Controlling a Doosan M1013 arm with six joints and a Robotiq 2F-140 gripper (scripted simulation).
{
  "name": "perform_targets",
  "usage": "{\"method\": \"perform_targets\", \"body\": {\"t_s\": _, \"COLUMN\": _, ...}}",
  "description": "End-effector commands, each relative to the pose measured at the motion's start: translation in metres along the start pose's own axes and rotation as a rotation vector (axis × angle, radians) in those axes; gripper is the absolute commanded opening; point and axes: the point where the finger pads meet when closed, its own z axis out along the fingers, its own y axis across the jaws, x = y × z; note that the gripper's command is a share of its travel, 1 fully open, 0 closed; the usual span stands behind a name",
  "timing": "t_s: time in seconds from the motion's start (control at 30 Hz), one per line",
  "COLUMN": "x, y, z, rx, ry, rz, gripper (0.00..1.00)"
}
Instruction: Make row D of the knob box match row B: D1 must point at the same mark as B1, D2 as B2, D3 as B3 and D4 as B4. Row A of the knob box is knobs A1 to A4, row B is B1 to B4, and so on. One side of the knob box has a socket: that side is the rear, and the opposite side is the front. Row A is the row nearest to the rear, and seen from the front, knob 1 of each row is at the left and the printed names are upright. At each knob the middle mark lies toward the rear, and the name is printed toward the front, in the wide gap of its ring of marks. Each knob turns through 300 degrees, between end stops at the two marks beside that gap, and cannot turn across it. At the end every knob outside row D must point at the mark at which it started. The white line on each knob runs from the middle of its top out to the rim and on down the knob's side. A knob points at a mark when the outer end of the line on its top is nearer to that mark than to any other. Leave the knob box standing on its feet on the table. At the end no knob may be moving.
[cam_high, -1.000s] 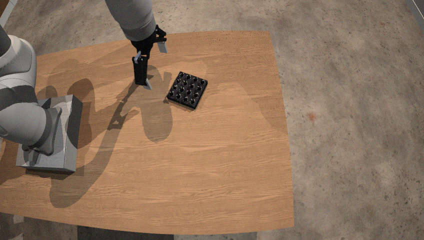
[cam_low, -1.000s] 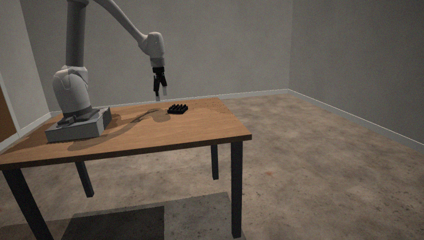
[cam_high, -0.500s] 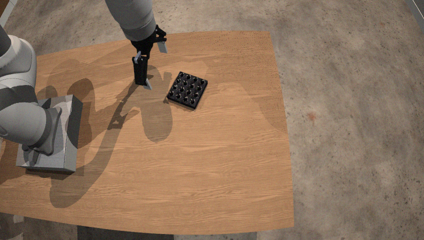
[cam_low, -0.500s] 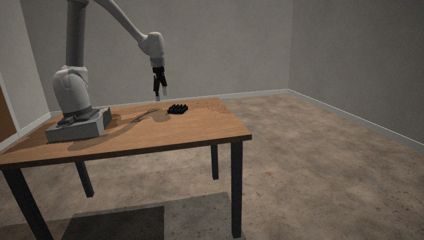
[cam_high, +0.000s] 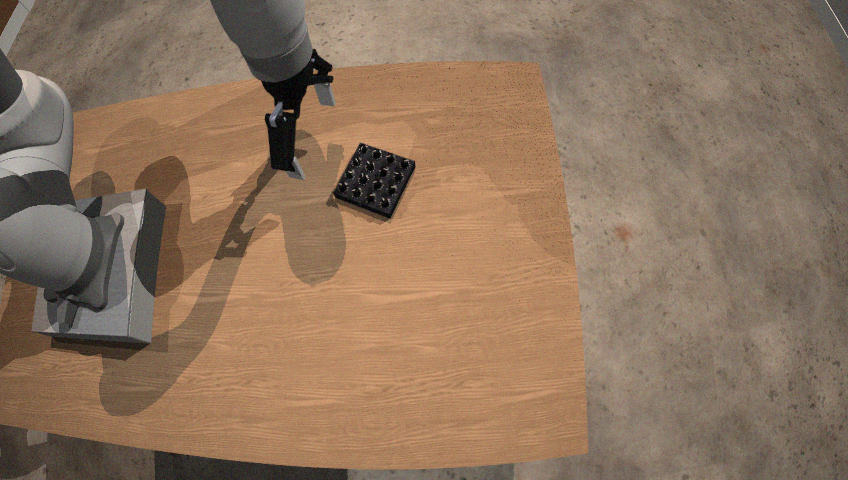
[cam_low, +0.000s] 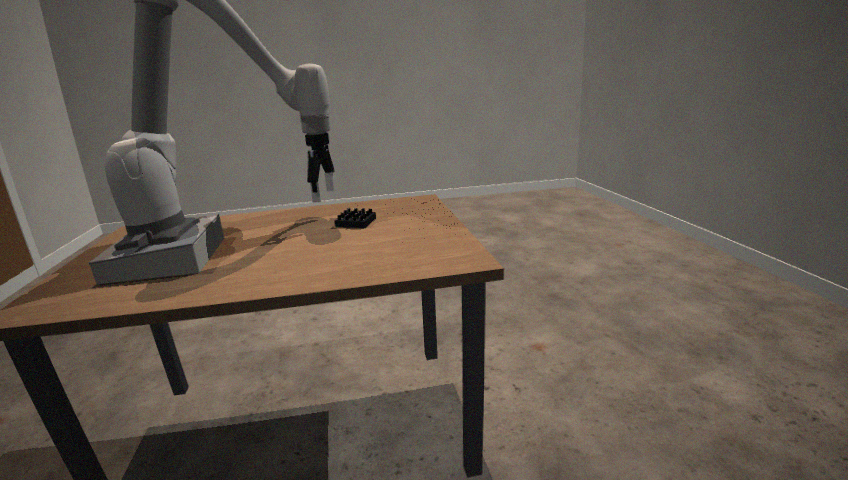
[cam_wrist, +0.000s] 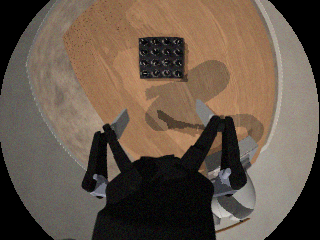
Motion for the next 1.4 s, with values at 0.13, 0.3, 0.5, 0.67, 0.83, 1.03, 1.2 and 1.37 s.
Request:
{"method": "perform_targets", "body": {"t_s": 0.13, "x": 0.017, "y": -0.005, "z": -0.004, "rx": 0.0, "ry": 0.0, "rz": -0.24, "gripper": 1.0}}
{"method": "perform_targets", "body": {"t_s": 0.3, "x": 0.031, "y": -0.01, "z": -0.007, "rx": 0.0, "ry": 0.0, "rz": -0.446, "gripper": 1.0}}
{"method": "perform_targets", "body": {"t_s": 0.5, "x": 0.046, "y": -0.014, "z": -0.01, "rx": 0.0, "ry": 0.0, "rz": -0.667, "gripper": 1.0}}
{"method": "perform_targets", "body": {"t_s": 0.67, "x": 0.059, "y": -0.017, "z": -0.012, "rx": 0.0, "ry": 0.0, "rz": -0.855, "gripper": 1.0}}
{"method": "perform_targets", "body": {"t_s": 0.83, "x": 0.073, "y": -0.021, "z": -0.015, "rx": 0.0, "ry": 0.0, "rz": -1.061, "gripper": 1.0}}
{"method": "perform_targets", "body": {"t_s": 1.03, "x": 0.086, "y": -0.024, "z": -0.018, "rx": 0.0, "ry": 0.0, "rz": -1.251, "gripper": 1.0}}
{"method": "perform_targets", "body": {"t_s": 1.2, "x": 0.098, "y": -0.026, "z": -0.02, "rx": 0.0, "ry": 0.0, "rz": -1.416, "gripper": 1.0}}
{"method": "perform_targets", "body": {"t_s": 1.37, "x": 0.098, "y": -0.026, "z": -0.02, "rx": 0.0, "ry": 0.0, "rz": -1.424, "gripper": 0.12}}
